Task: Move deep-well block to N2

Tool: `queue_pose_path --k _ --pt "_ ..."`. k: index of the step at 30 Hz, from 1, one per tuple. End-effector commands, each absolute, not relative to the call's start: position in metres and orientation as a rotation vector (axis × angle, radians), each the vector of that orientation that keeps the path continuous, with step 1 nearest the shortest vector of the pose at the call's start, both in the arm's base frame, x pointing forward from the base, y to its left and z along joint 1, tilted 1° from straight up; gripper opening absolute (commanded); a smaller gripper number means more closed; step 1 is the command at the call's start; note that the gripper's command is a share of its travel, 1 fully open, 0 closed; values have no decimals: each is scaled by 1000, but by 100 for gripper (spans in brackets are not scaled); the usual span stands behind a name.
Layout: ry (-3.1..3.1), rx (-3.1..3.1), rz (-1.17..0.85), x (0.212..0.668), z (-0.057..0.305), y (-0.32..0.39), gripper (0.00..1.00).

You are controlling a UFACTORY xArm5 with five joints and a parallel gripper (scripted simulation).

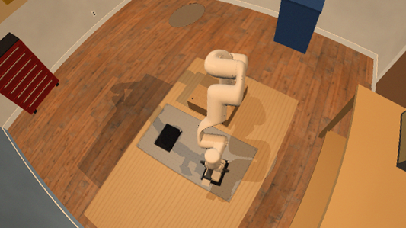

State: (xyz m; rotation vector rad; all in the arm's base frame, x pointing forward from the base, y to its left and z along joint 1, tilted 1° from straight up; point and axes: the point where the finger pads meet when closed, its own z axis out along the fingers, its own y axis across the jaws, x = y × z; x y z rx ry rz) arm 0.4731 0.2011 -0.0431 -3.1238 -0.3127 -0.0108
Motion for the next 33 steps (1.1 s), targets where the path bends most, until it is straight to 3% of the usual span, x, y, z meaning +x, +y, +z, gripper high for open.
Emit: queue_pose_path --k 1,33 --pt "-313 -3123 -16 474 -42 202 0" --pt "-313 -3123 -16 474 -45 202 0"
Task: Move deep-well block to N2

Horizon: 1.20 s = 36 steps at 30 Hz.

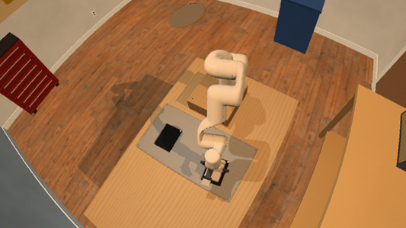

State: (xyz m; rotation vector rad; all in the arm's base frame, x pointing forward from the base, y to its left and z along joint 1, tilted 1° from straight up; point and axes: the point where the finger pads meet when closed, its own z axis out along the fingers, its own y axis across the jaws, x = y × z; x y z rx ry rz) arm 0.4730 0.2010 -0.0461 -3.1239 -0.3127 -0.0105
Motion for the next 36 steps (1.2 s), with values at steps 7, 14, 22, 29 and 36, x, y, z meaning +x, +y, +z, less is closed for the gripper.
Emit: queue_pose_path --k 7,14,22,29,36 --pt "-313 -3123 -16 474 -46 202 0" --pt "-313 -3123 -16 474 -47 202 0" --pt "-313 -3123 -16 474 -48 202 0" --pt "-313 -3123 -16 474 -49 202 0" --pt "-313 -3123 -16 474 -50 202 0"
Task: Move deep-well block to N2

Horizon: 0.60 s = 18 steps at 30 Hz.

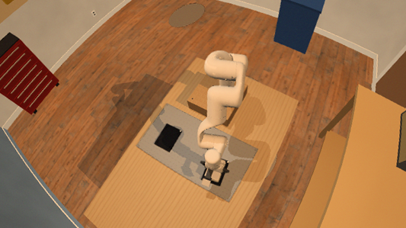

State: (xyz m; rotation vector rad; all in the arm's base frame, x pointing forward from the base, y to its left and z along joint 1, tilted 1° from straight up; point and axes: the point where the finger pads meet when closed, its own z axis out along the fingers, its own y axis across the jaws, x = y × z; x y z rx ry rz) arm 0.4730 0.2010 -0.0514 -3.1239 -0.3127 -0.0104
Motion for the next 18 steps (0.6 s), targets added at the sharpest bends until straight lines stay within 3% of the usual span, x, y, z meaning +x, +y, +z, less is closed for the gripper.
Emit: queue_pose_path --k 1,17,18 --pt "-313 -3123 -16 474 -50 202 0" --pt "-313 -3123 -16 474 -53 202 0" --pt "-313 -3123 -16 474 -53 202 100"
